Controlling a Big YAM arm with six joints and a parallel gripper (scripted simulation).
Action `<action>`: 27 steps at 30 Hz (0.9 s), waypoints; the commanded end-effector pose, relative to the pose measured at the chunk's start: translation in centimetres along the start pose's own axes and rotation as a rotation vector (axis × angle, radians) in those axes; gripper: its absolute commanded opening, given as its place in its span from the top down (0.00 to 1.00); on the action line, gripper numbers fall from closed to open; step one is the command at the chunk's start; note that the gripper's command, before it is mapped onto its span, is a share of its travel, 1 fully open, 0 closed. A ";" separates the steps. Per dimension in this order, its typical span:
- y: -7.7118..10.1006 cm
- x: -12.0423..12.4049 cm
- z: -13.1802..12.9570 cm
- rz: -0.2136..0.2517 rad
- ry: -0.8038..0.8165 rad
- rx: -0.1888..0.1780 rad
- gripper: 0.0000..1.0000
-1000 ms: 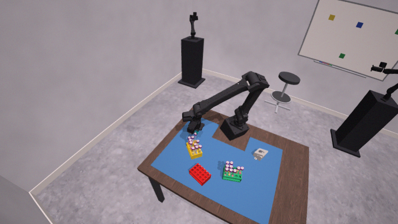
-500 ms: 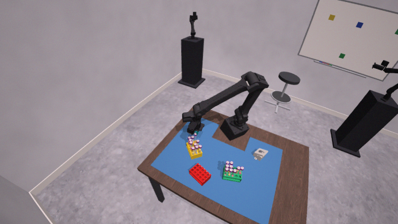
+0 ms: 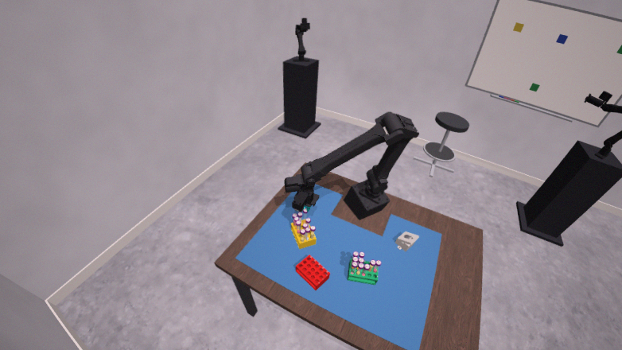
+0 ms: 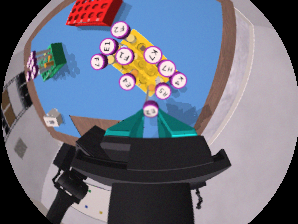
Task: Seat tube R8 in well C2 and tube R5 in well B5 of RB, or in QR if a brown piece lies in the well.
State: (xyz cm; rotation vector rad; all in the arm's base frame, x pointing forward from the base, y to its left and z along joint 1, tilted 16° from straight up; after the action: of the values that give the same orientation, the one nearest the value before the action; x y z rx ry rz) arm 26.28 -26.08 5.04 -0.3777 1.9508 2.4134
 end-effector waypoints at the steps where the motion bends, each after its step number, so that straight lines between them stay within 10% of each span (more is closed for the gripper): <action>1: -0.4 -0.4 -0.6 -0.005 -0.010 0.013 1.00; 27: -1.3 -0.4 -0.8 -0.007 -0.012 0.016 1.00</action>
State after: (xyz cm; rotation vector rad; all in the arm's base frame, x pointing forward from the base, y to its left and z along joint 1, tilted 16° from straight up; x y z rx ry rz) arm 26.46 -25.85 3.92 -0.3770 1.9509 2.4145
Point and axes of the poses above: the point where the finger pads meet when closed, its own y axis back along the fingers, its own z axis across the jaws, x = y × z, the point moved 6 cm from there along y, back along the fingers, and after that the axes turned 6 degrees about y, right-handed, at the moved point
